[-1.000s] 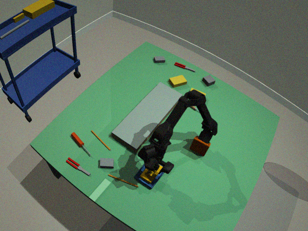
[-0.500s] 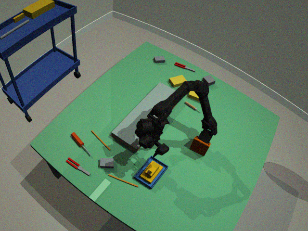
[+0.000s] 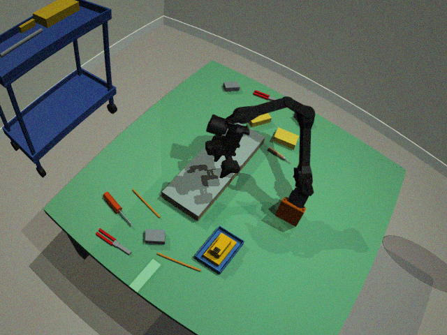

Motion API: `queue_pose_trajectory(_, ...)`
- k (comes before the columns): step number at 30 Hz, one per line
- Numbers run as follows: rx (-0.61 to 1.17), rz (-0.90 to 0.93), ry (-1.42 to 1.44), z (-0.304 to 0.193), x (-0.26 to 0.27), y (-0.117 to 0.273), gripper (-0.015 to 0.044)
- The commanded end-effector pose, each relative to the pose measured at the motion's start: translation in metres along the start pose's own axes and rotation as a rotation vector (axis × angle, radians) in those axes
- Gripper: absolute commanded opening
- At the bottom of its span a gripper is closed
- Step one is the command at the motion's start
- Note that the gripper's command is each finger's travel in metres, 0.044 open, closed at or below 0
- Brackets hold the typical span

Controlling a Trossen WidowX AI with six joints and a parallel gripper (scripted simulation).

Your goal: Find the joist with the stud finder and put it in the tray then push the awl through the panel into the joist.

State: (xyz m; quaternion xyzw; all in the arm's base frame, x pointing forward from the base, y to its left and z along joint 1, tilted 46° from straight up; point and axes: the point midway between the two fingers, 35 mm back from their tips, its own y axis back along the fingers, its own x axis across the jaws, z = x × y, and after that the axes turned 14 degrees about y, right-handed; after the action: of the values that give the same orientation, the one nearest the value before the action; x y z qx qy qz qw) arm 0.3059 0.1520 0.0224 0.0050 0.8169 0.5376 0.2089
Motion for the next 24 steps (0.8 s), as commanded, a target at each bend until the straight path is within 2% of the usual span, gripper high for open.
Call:
queue_pose_trajectory(1, 0.04, -0.03, -0.174, -0.061, -0.037, 0.007, 0.044)
queue_pose_trajectory(9, 0.137, -0.091, -0.499, -0.182, -0.074, 0.02, 0.044)
queue_pose_trajectory(17, 0.295, -0.168, -0.838, -0.309, -0.059, 0.043, 0.044)
queue_pose_trajectory(19, 0.322, -0.18, -0.887, -0.326, -0.052, 0.047, 0.044)
queue_pose_trajectory(24, 0.326, -0.182, -0.893, -0.328, -0.051, 0.048, 0.044)
